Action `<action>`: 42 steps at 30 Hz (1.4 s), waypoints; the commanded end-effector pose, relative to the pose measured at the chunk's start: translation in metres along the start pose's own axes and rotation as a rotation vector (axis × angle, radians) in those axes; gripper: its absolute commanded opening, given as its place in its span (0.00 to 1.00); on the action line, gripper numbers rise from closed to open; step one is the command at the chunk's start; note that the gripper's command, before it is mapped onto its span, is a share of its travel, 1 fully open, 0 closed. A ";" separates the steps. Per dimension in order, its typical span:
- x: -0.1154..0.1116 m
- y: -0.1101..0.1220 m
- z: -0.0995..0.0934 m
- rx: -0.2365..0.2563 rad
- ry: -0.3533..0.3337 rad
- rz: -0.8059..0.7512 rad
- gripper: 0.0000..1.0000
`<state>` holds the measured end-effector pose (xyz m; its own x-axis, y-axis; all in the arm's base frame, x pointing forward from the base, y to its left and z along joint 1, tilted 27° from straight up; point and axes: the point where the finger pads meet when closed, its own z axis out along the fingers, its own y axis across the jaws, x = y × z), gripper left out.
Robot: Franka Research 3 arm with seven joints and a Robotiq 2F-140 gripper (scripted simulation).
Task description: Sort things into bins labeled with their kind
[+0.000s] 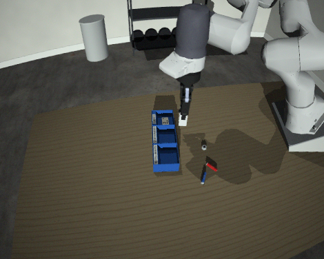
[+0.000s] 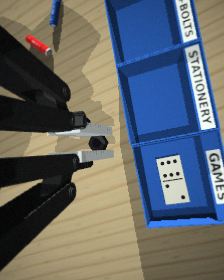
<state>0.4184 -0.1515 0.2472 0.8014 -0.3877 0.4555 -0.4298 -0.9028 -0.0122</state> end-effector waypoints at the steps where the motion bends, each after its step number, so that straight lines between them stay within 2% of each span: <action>1: -0.002 0.001 0.000 -0.002 -0.003 -0.003 0.07; 9: 0.000 0.000 -0.007 -0.002 -0.003 -0.003 0.07; 42: 0.000 0.000 -0.007 -0.002 -0.003 -0.003 0.07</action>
<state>0.4162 -0.1483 0.2526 0.8038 -0.3846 0.4538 -0.4267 -0.9043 -0.0107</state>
